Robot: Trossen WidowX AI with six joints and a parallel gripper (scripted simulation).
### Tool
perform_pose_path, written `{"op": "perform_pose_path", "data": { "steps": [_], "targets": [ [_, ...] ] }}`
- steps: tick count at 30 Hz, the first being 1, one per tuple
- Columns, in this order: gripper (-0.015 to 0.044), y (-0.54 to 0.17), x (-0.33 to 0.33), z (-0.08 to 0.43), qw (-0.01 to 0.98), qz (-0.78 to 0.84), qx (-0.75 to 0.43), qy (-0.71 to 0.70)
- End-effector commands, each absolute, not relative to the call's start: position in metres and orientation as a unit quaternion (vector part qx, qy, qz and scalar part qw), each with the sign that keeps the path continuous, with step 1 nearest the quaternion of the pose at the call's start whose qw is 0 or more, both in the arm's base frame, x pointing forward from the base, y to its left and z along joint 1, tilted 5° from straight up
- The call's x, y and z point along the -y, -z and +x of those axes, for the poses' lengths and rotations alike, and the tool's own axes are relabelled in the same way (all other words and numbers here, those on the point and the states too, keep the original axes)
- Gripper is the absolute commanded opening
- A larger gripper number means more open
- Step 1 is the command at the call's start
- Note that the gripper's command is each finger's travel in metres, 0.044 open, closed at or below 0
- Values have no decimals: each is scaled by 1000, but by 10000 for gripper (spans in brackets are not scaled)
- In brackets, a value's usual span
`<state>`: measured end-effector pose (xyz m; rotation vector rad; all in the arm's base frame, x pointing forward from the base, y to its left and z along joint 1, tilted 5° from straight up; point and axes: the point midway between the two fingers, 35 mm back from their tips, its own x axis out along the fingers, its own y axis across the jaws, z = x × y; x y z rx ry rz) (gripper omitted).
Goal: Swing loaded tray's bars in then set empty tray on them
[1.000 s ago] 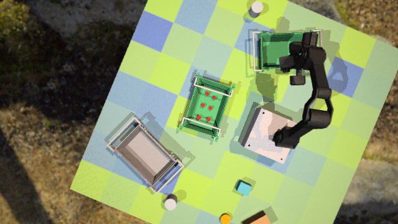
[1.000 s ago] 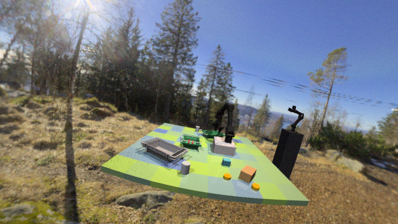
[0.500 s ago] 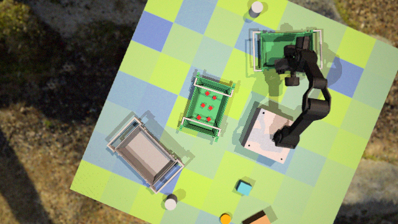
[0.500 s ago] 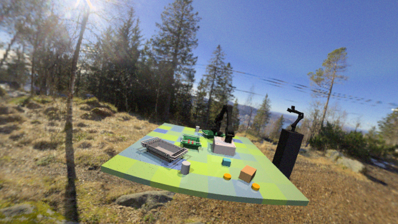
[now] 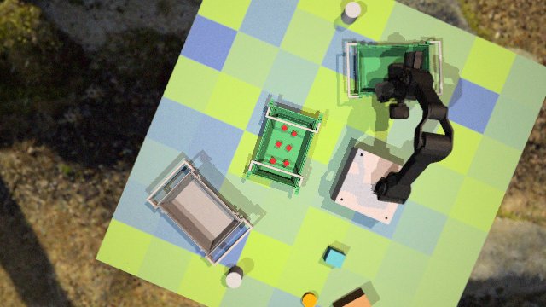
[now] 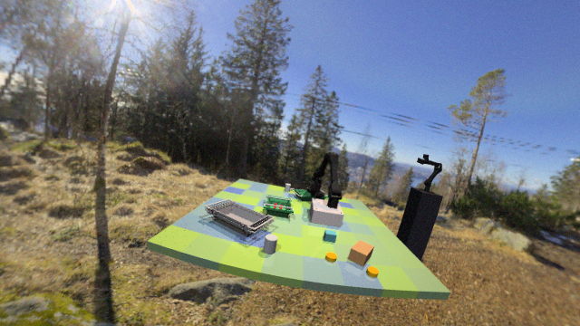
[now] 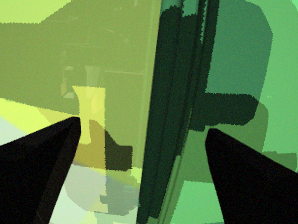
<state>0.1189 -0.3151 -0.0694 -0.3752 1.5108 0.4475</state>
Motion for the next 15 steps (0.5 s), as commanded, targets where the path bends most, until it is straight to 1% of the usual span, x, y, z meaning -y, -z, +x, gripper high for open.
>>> {"op": "perform_pose_path", "data": {
  "steps": [1, 4, 15],
  "targets": [
    [279, 70, 315, 119, 691, -167, -675, -199],
    [235, 70, 315, 119, 691, -167, -675, -199],
    [161, 70, 315, 119, 691, -167, -675, -199]
  ]
}}
